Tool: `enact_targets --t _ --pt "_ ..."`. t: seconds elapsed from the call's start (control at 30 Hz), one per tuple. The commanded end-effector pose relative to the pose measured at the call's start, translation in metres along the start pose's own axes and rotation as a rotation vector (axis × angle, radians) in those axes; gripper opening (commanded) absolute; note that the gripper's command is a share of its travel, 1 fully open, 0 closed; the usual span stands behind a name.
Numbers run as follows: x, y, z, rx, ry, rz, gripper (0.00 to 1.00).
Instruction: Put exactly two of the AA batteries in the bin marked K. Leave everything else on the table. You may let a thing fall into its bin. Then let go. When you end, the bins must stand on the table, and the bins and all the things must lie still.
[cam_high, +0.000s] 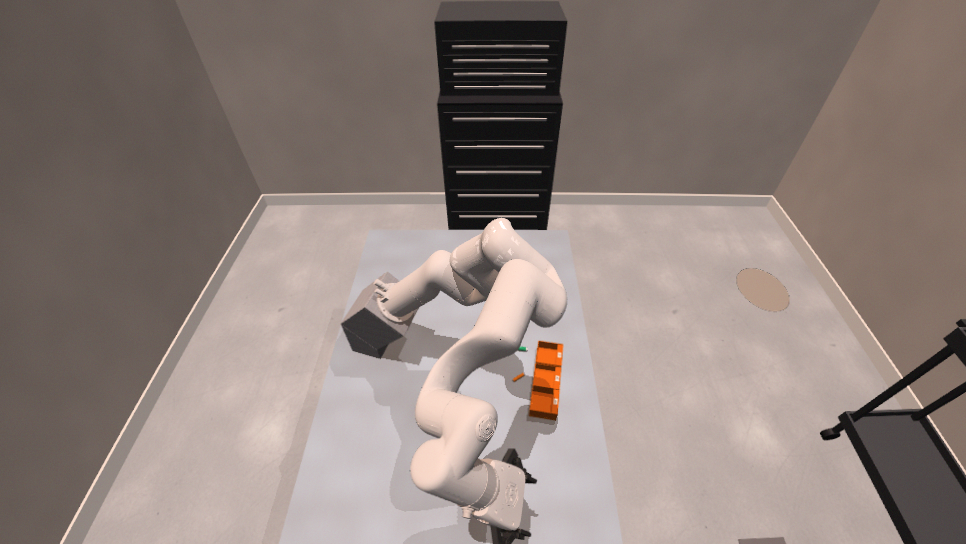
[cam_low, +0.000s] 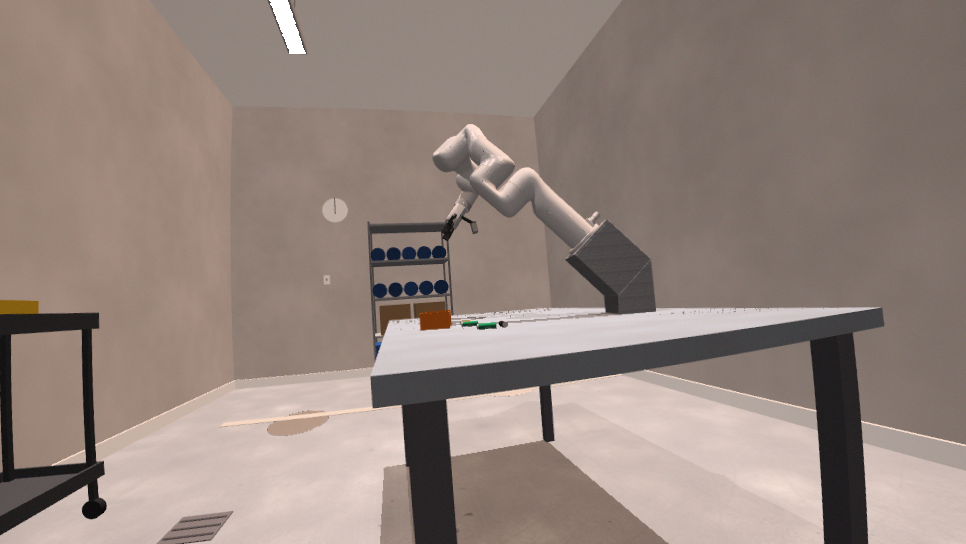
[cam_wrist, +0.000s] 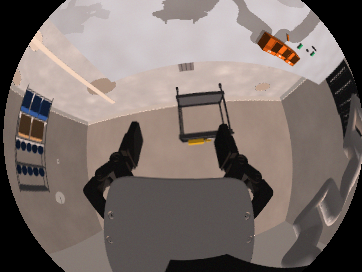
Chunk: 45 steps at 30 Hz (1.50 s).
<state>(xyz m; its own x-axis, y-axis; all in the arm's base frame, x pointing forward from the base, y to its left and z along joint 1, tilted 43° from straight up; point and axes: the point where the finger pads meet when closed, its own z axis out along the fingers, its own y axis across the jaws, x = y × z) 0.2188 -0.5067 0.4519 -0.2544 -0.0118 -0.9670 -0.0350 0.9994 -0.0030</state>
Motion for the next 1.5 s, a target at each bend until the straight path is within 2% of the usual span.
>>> enact_targets --t 0.0,0.53,0.57,1.03,1.1,1.27,1.37,1.47 --pt "-0.001 0.000 -0.001 0.002 0.000 -0.003 1.00" --pt "-0.001 0.000 -0.001 0.002 0.000 -0.003 1.00" --pt "0.003 -0.001 0.006 0.002 0.000 -0.003 0.07" --pt "0.066 -0.014 0.103 0.002 -0.001 -0.003 0.07" --pt "0.066 -0.014 0.103 0.002 -0.001 -0.003 0.07" --pt "0.087 -0.018 0.135 0.002 -0.001 -0.003 0.07" --pt "0.089 -0.010 0.135 0.017 -0.002 0.045 0.07" --pt "0.086 0.010 0.150 -0.068 0.066 -0.058 0.07"
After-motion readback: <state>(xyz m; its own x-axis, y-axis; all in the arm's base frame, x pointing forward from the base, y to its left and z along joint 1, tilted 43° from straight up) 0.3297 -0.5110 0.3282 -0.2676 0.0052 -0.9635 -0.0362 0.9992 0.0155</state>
